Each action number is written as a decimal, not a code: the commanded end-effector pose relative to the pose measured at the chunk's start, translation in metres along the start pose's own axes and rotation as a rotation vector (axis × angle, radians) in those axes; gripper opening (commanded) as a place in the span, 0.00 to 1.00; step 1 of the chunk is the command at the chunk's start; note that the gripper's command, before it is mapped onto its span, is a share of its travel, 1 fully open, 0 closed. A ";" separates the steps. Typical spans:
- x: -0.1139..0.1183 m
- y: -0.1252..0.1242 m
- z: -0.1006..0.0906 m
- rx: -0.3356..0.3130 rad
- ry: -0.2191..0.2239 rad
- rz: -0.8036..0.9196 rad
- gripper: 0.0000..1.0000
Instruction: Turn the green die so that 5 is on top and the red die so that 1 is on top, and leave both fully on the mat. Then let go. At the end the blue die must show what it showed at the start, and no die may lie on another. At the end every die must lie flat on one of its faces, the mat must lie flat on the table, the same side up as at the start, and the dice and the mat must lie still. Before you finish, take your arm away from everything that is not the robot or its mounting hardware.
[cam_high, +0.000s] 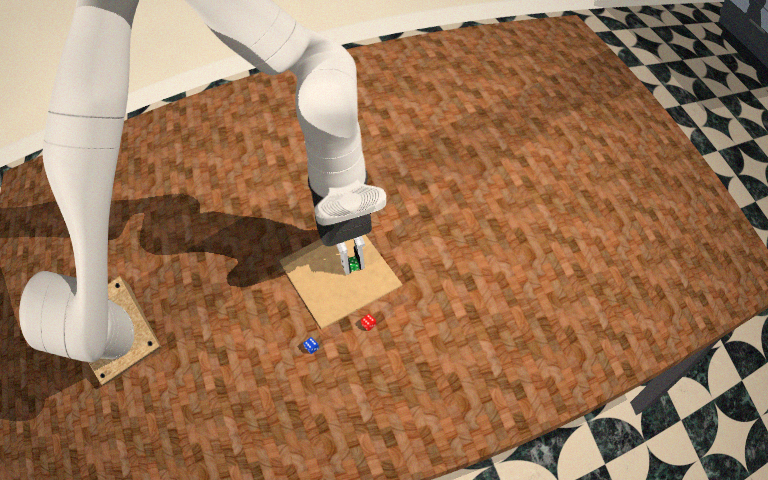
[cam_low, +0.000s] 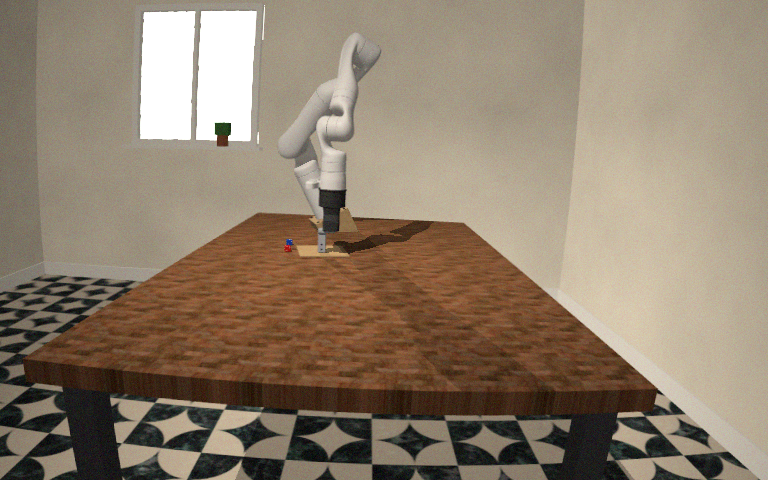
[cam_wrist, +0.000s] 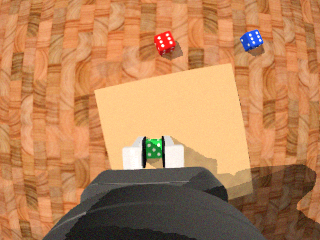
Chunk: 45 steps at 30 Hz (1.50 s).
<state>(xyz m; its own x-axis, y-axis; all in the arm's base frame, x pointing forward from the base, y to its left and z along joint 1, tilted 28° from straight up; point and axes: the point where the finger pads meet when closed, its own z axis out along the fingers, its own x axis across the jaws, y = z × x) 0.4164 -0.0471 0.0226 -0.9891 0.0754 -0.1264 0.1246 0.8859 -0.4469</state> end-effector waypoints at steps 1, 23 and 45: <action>0.000 0.000 0.000 -0.001 -0.001 0.000 0.34; 0.000 0.000 0.000 -0.001 -0.001 0.000 0.34; 0.000 0.000 0.000 -0.001 -0.001 0.000 0.52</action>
<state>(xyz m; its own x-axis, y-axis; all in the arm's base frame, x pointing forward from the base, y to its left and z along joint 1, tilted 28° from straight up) 0.4163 -0.0474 0.0225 -0.9891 0.0759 -0.1263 0.1251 0.8857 -0.4471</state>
